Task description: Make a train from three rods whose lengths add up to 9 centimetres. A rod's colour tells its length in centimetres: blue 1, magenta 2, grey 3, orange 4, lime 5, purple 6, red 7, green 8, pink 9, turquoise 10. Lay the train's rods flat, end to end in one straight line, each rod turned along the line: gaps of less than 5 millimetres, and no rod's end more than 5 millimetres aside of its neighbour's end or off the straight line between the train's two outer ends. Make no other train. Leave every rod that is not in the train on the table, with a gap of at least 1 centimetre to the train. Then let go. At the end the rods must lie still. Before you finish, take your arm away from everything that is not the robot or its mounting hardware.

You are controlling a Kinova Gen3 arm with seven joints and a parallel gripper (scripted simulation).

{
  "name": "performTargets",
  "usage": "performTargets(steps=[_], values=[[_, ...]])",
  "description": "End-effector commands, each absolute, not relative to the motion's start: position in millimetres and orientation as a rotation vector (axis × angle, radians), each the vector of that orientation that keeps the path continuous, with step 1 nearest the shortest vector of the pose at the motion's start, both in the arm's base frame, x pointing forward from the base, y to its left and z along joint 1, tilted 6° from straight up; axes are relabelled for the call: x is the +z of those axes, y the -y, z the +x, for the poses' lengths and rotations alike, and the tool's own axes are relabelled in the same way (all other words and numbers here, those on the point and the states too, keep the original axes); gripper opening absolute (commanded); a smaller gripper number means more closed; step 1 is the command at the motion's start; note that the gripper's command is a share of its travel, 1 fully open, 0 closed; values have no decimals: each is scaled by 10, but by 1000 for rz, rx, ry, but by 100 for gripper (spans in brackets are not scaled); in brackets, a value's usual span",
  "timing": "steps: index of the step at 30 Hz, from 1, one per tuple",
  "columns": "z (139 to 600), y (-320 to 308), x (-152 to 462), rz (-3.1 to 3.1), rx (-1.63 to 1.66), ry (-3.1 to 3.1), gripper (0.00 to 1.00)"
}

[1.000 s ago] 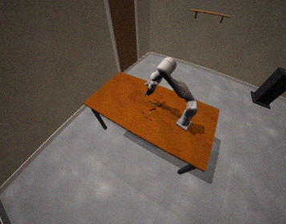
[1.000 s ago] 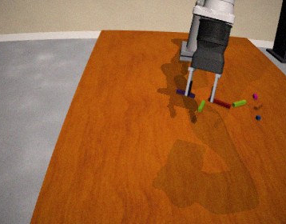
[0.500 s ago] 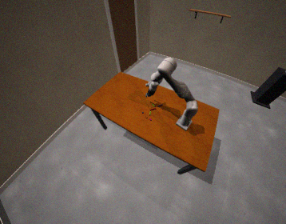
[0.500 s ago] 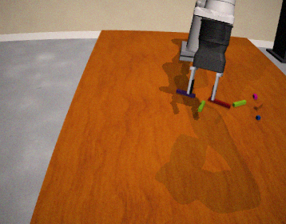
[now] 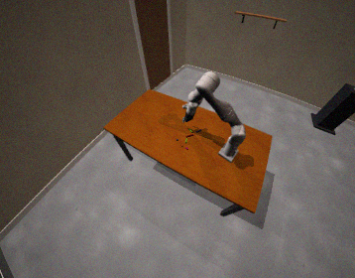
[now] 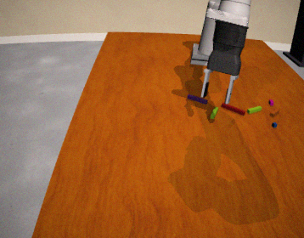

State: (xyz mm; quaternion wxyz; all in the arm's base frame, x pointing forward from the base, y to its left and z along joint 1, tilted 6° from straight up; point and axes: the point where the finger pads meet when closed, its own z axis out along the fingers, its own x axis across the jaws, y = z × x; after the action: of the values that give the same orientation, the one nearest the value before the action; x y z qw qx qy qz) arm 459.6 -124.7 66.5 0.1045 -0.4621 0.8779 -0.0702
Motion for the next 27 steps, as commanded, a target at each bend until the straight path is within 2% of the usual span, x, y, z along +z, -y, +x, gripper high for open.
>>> performTargets(steps=[1, 27], values=[[4559, 1208, 663, -1362, -197, -2592, 100], [4192, 1014, 591, -1281, -98, -2679, 100]])
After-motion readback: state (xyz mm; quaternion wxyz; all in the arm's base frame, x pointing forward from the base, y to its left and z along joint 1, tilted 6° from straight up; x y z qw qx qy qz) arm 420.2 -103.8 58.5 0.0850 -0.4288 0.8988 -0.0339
